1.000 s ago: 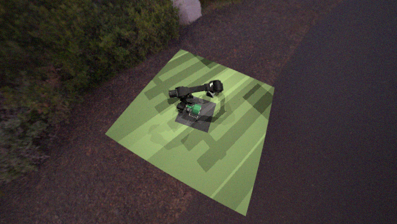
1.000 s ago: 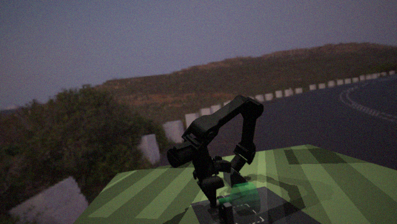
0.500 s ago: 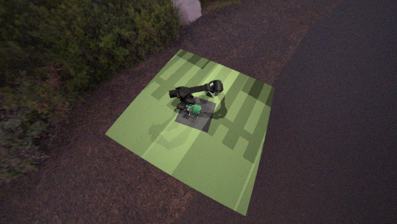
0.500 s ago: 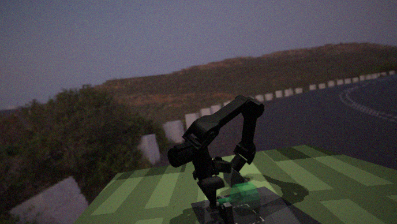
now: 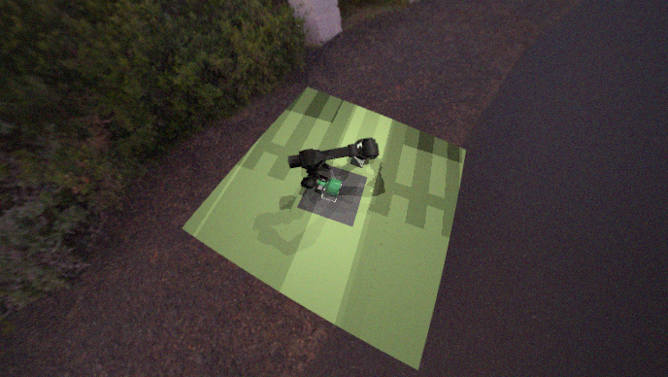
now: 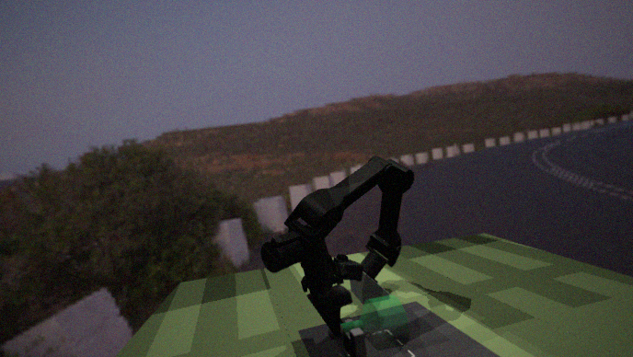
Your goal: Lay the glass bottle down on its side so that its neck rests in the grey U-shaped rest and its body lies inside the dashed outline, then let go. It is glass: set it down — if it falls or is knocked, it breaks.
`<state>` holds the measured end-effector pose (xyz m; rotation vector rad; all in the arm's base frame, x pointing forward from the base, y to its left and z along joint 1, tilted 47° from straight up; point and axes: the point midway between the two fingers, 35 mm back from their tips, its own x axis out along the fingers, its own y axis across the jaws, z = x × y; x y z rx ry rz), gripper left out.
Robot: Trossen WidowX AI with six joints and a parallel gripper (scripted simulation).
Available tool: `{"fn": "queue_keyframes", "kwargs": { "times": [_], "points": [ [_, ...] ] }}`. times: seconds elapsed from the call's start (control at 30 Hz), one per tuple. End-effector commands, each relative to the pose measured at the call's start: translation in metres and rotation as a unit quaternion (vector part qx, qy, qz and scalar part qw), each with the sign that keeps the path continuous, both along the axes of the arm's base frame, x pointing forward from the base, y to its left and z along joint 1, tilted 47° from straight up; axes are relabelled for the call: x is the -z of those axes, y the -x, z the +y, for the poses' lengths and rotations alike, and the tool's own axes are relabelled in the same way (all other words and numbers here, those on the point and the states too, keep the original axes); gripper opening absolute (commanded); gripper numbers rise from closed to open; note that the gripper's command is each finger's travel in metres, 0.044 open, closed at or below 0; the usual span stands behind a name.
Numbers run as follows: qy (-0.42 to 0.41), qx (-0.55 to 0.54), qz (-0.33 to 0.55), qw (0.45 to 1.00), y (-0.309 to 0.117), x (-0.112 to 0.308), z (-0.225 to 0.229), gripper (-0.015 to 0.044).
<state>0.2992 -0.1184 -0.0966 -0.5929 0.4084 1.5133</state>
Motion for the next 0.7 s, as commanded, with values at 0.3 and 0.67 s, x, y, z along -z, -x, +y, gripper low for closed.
{"fn": "queue_keyframes", "kwargs": {
  "times": [0.3,0.67],
  "points": [
    [0.036,-0.022,0.007,0.999,-0.004,-0.024,-0.023,0.044],
    [0.064,-0.038,0.013,0.997,-0.001,-0.042,-0.041,0.044]
  ]
}}
